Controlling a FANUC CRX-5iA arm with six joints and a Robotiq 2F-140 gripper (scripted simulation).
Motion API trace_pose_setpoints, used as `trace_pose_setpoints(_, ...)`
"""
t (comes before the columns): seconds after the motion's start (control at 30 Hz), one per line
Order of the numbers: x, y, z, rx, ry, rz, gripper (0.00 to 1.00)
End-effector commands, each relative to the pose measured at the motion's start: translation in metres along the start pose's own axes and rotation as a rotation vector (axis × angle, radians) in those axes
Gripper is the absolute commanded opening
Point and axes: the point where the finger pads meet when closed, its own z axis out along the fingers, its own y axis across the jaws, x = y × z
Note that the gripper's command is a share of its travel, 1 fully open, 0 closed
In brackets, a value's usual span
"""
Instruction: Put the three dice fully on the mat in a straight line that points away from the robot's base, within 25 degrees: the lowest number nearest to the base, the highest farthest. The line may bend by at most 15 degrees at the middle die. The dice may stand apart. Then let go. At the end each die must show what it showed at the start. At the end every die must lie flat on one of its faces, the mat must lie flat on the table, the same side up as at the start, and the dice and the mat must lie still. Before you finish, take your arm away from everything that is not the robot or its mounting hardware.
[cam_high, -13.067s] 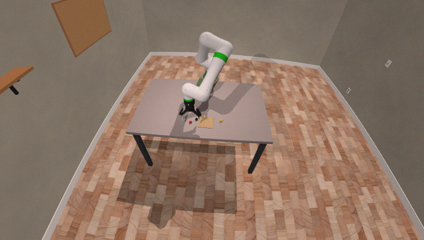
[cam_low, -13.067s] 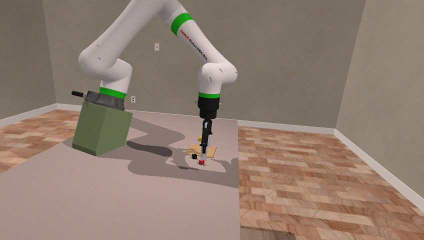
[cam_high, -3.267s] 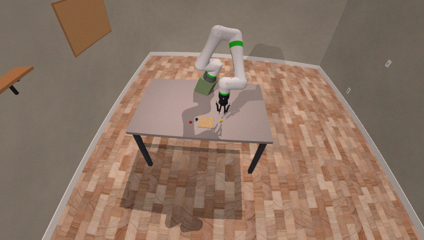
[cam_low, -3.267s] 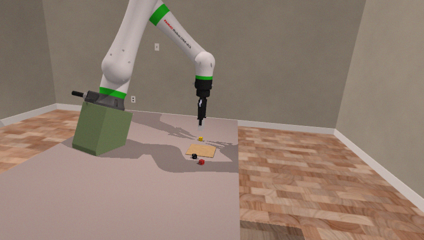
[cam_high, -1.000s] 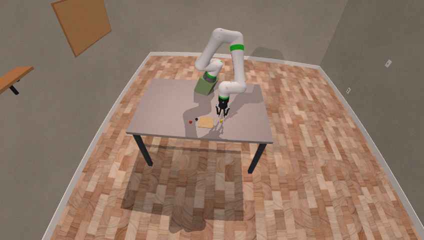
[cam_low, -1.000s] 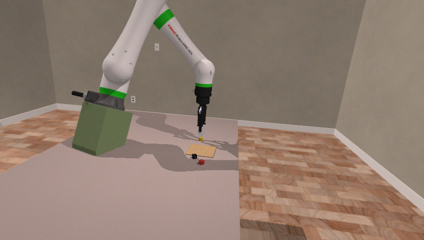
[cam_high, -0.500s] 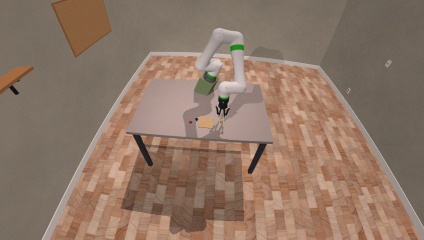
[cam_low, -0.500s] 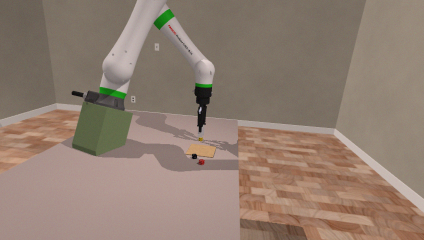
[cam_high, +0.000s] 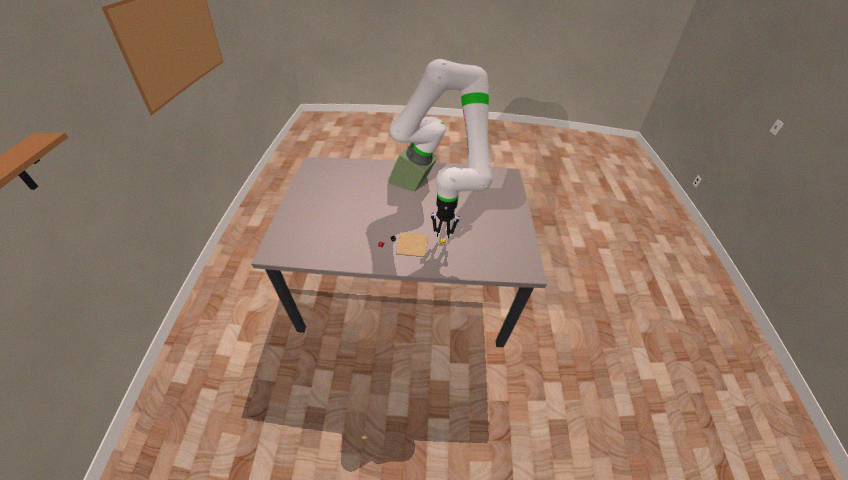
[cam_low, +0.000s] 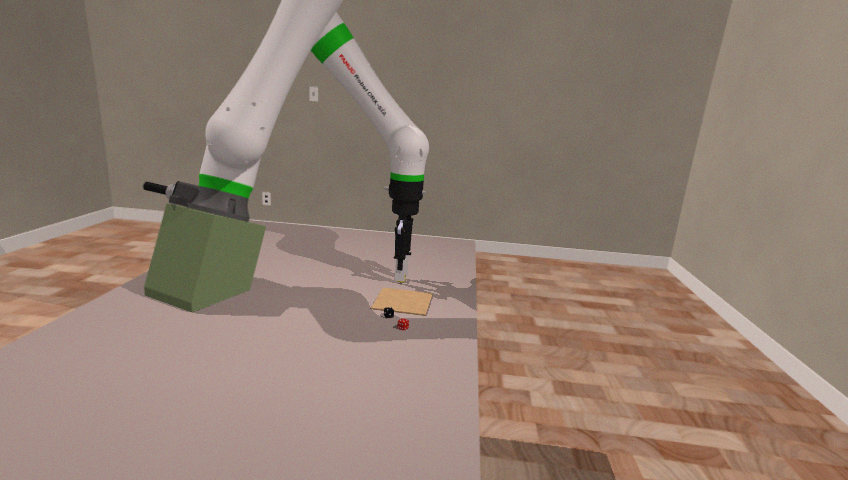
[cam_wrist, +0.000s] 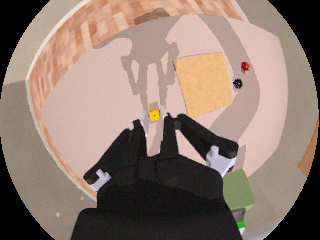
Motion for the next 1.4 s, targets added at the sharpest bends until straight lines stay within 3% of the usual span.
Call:
trace_pose_setpoints(0.0,0.0002,0.0000,0.0025,0.000,0.000,0.000,0.21)
trace_pose_setpoints(1.37,0.0002,0.0000,0.0066,0.000,0.000,0.000,0.21)
